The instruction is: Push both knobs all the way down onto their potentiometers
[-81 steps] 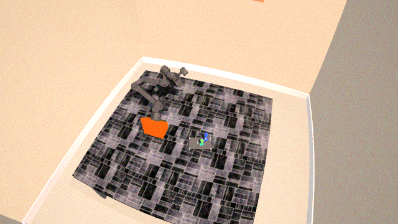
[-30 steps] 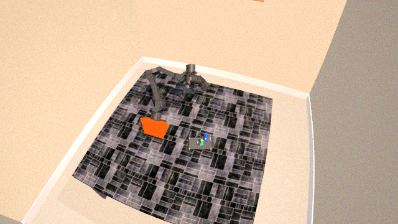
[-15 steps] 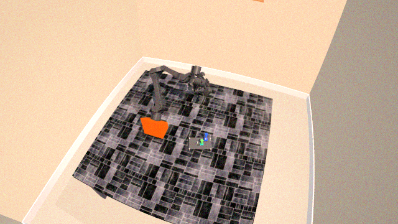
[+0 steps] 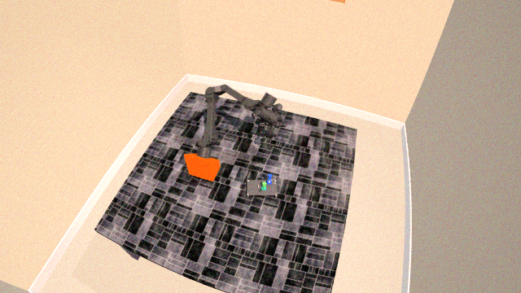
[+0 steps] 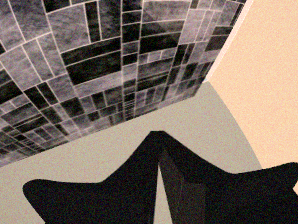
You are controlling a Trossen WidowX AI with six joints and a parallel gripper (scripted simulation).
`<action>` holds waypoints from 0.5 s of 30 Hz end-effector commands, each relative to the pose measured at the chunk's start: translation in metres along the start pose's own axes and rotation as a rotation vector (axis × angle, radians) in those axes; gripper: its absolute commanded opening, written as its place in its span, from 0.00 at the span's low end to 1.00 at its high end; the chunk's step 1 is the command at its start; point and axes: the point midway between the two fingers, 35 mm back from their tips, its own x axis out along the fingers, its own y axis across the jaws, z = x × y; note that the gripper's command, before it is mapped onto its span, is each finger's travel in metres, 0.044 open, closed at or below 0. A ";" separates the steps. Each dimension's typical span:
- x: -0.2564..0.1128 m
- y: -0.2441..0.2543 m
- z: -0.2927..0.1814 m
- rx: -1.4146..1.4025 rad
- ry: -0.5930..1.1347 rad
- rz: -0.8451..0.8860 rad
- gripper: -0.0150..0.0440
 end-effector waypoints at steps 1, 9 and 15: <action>0.003 0.019 -0.009 0.103 0.000 0.056 0.25; 0.008 0.065 -0.023 0.345 -0.006 0.185 0.25; 0.009 0.099 -0.029 0.525 -0.007 0.280 0.25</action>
